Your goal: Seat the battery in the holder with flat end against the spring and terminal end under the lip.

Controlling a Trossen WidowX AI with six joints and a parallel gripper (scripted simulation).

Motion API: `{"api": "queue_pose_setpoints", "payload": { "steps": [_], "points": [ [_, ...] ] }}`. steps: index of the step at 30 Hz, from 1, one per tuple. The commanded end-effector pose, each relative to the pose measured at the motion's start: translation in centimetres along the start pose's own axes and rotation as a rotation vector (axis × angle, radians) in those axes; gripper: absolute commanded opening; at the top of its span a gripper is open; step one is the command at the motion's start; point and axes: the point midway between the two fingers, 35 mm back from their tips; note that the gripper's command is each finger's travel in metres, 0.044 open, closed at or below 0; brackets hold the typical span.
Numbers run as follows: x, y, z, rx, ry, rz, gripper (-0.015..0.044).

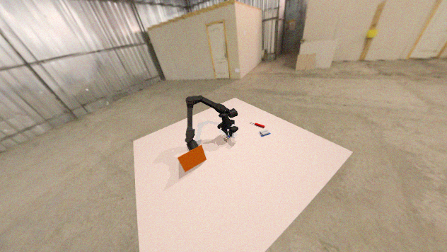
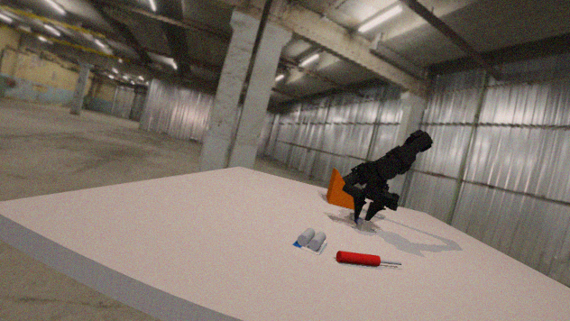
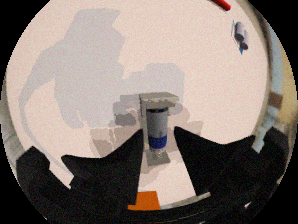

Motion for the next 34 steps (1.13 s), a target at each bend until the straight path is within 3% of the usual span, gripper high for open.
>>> {"api": "queue_pose_setpoints", "payload": {
  "steps": [1,11,34],
  "points": [
    [0.1,0.0,0.4,-0.004,-0.005,0.006,0.0178],
    [-0.4,-1.0,7.6,-0.007,-0.003,0.006,0.0440],
    [-0.4,-1.1,7.6,-0.007,-0.003,0.006,0.0440]
  ]
}}
Point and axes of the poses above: the point midway between the two fingers, 35 mm back from their tips, its own z axis back along the fingers, its own y axis across the jaws, x = y × z, and after that the axes turned 7 degrees about z, right-handed
